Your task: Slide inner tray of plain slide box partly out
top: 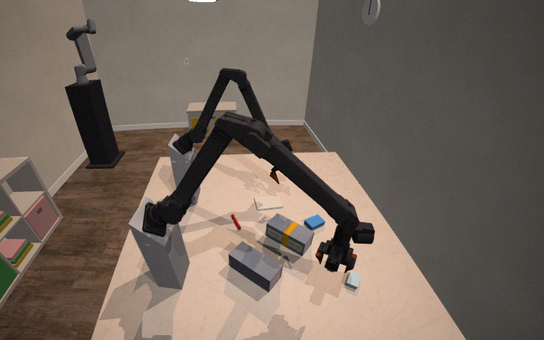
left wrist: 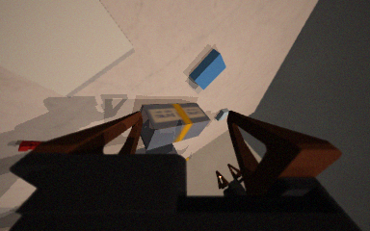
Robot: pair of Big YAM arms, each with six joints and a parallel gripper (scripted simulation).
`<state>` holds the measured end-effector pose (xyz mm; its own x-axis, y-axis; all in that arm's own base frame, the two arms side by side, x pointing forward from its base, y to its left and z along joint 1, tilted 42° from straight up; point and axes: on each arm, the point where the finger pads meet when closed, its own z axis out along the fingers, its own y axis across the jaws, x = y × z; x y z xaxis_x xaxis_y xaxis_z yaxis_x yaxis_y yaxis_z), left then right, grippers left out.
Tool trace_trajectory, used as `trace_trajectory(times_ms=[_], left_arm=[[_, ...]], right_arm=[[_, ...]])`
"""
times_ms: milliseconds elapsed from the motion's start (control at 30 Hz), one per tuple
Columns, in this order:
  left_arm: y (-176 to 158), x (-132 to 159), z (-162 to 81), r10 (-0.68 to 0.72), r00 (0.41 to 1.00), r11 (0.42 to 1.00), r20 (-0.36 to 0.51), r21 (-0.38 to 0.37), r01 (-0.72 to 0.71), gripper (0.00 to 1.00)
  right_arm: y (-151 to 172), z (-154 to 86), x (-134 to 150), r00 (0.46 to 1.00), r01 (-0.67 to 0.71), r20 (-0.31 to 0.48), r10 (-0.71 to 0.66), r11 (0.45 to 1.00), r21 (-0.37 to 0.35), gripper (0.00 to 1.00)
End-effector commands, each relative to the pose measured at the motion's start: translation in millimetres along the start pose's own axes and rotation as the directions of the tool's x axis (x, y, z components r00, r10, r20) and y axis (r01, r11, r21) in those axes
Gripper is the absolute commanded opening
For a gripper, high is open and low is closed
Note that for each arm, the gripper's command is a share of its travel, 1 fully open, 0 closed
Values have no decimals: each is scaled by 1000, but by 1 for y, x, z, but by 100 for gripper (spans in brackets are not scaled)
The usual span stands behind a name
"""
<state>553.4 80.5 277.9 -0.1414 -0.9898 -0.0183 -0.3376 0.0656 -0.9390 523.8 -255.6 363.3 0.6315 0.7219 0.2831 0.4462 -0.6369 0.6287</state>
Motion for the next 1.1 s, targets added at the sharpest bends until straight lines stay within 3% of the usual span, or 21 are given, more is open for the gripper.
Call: trace_trajectory(times_ms=[0,533,567,600,1067], left_arm=[[-5,0,-2,4,1000,1000,1,9,-4,100],[-5,0,-2,4,1000,1000,1,9,-4,100],[-18,-1,-4,13,1000,999,5,33,-13,100],[-18,-1,-4,13,1000,999,5,33,-13,0],[-18,-1,-4,13,1000,999,5,33,-13,0]], right_arm=[[4,-6,1,1000,0,-4,0,1000,-12,100],[4,-6,1,1000,0,-4,0,1000,-12,100],[11,-9,5,1000,1,-10,-1,1000,-26,100],[11,-9,5,1000,1,-10,-1,1000,-26,100],[11,-9,5,1000,1,-10,-1,1000,-26,100]])
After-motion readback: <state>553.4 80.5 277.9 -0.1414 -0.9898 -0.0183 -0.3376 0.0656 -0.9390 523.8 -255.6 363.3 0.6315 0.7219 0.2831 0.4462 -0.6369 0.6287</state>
